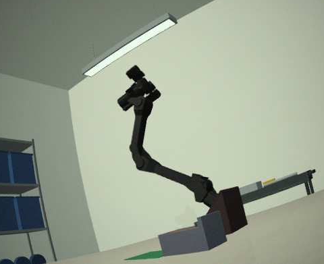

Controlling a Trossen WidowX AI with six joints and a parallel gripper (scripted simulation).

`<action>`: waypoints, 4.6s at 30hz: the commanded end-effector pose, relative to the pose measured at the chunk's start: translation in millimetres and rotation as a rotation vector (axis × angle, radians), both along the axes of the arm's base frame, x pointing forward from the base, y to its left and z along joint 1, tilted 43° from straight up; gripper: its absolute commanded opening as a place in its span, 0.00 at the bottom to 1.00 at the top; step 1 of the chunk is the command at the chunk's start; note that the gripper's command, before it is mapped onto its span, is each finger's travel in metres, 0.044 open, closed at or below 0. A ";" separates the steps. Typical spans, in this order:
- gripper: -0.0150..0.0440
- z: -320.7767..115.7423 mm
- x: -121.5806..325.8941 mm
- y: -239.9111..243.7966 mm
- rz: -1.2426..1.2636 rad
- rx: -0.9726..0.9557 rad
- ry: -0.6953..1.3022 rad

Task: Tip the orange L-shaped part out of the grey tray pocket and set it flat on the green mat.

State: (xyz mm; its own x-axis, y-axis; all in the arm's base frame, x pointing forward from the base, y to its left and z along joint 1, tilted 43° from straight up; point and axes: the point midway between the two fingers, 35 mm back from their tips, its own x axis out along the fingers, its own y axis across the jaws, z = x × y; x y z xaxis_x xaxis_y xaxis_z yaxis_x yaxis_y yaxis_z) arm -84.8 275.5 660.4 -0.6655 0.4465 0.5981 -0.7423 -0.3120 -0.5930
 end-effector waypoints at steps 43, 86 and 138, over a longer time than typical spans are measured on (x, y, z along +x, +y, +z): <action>0.56 -519.9 427.8 64.8 -1.352 -1.637 1.536; 0.56 -711.7 381.6 -258.7 -2.519 -2.203 1.971; 0.56 -738.0 378.1 -278.7 -2.515 -2.198 1.973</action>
